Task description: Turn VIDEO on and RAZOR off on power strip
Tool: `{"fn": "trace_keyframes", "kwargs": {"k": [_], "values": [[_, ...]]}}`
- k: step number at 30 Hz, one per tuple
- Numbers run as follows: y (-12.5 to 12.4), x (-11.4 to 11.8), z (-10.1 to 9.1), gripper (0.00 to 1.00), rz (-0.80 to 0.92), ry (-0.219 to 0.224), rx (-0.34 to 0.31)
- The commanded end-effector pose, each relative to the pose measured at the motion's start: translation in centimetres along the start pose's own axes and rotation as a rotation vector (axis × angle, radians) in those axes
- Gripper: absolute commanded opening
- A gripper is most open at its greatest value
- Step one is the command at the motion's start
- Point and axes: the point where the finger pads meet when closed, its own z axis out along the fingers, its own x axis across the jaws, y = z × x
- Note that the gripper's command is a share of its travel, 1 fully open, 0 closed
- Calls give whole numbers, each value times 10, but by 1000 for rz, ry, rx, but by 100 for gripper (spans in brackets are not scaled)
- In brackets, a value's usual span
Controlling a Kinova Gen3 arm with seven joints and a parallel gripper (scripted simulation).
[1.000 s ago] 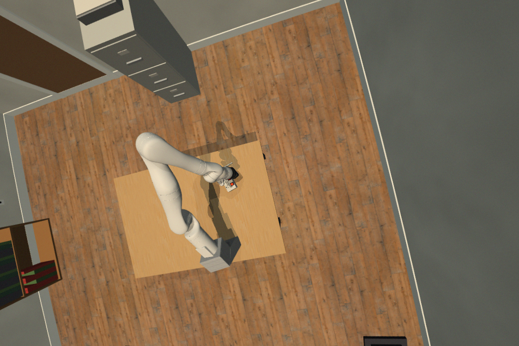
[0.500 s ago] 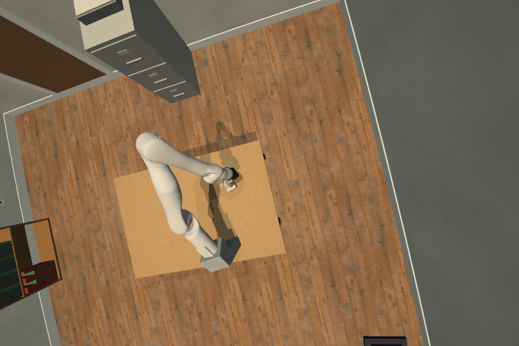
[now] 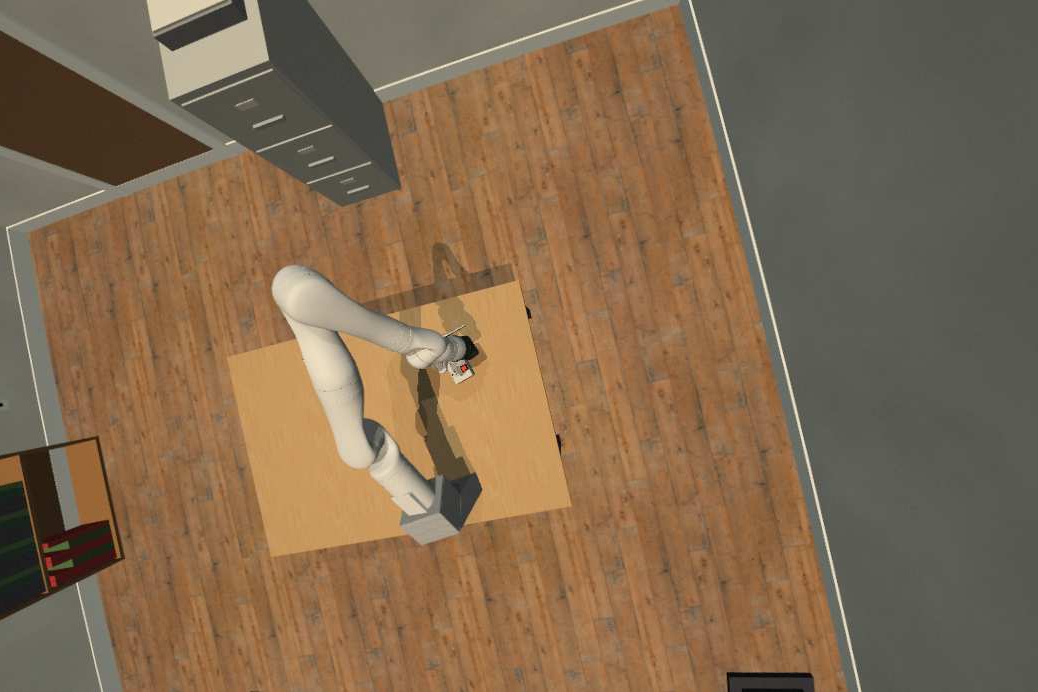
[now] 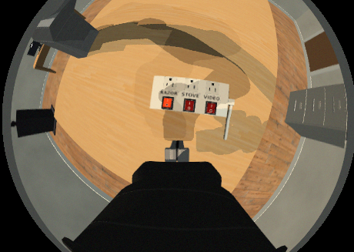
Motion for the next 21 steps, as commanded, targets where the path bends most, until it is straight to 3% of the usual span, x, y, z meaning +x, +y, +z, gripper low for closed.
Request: {"fn": "trace_keyframes", "kwargs": {"k": [1, 21], "values": [[0, -3, -2, 0, 41, 0, -6], [3, -6, -4, 0, 100, 1, -22]]}}
